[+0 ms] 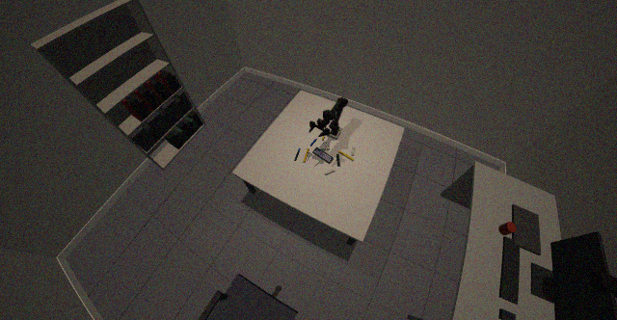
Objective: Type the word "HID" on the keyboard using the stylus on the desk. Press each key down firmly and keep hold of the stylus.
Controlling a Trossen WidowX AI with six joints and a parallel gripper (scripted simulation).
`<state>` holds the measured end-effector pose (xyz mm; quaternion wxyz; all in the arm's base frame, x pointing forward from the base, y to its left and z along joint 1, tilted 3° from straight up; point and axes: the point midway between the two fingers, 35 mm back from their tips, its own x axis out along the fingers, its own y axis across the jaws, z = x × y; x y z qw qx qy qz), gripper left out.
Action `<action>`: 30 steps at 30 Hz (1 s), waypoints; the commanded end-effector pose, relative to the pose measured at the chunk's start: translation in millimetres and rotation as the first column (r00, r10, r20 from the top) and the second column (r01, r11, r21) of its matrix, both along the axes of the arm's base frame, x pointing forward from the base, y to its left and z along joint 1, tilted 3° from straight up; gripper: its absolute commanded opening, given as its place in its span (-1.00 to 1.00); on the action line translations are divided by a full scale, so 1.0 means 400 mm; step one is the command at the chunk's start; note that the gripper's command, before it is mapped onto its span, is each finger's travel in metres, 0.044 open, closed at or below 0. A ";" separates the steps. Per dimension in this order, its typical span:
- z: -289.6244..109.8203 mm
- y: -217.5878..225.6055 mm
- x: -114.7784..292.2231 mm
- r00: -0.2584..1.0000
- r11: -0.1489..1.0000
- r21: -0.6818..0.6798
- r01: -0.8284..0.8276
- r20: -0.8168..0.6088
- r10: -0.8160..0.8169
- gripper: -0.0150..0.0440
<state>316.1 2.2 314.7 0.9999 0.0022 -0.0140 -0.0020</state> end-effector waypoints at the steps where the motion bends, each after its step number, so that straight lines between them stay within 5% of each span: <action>1: -0.005 0.002 0.004 1.000 1.000 0.003 -0.003 -0.012 0.003 0.91; 8: -0.230 0.099 0.094 0.884 0.992 0.113 -0.051 -0.457 0.098 0.29; 17: -0.551 0.234 0.042 0.367 0.993 0.113 0.025 -0.925 0.096 -0.49; 23: -0.685 0.281 -0.062 -0.022 0.998 -0.025 0.065 -0.999 -0.024 -0.49; 30: -0.688 0.282 -0.065 -0.034 0.997 -0.031 0.065 -0.999 -0.029 -0.49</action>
